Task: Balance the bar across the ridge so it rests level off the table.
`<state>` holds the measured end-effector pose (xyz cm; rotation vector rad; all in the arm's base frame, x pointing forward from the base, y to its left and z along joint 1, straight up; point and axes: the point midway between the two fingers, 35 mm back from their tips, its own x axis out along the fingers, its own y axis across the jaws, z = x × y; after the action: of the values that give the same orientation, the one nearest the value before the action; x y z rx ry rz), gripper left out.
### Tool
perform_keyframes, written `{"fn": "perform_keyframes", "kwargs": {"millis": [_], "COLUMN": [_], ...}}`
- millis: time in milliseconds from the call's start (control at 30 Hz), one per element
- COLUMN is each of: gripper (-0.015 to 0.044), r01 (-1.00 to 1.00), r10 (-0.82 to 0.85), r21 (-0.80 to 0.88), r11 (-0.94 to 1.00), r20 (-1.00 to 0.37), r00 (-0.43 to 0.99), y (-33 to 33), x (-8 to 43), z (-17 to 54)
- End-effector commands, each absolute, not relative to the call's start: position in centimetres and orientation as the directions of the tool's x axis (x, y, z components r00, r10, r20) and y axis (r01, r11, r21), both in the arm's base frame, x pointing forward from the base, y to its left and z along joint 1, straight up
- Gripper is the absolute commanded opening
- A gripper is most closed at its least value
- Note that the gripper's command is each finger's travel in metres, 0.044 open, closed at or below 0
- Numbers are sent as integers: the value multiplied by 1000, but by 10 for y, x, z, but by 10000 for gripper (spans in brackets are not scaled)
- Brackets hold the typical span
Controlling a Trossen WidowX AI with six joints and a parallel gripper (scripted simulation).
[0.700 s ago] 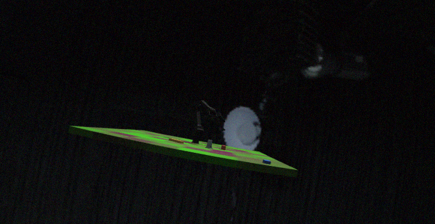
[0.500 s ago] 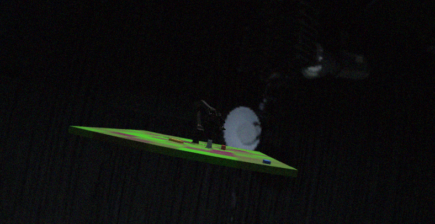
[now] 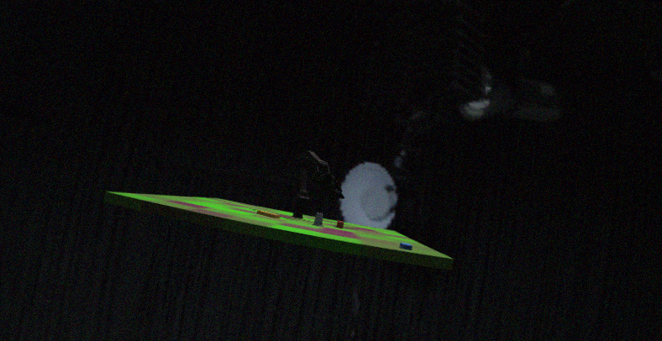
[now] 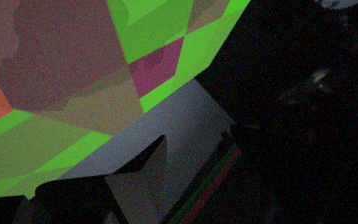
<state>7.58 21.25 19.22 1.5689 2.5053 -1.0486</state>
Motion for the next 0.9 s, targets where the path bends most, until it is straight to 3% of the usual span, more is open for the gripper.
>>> {"fn": "perform_keyframes", "kwargs": {"millis": [0,433,867], "gripper": [315,315,315], "r01": [850,920,835], "r10": [797,779,734], "r21": [-435,-82,231], "r11": [296,382,499], "r20": [-379,-507,-625], "r00": [-471,-368,-265], "y": [211,203,185], "x": [88,130,173], "z": [189,179,169]}}
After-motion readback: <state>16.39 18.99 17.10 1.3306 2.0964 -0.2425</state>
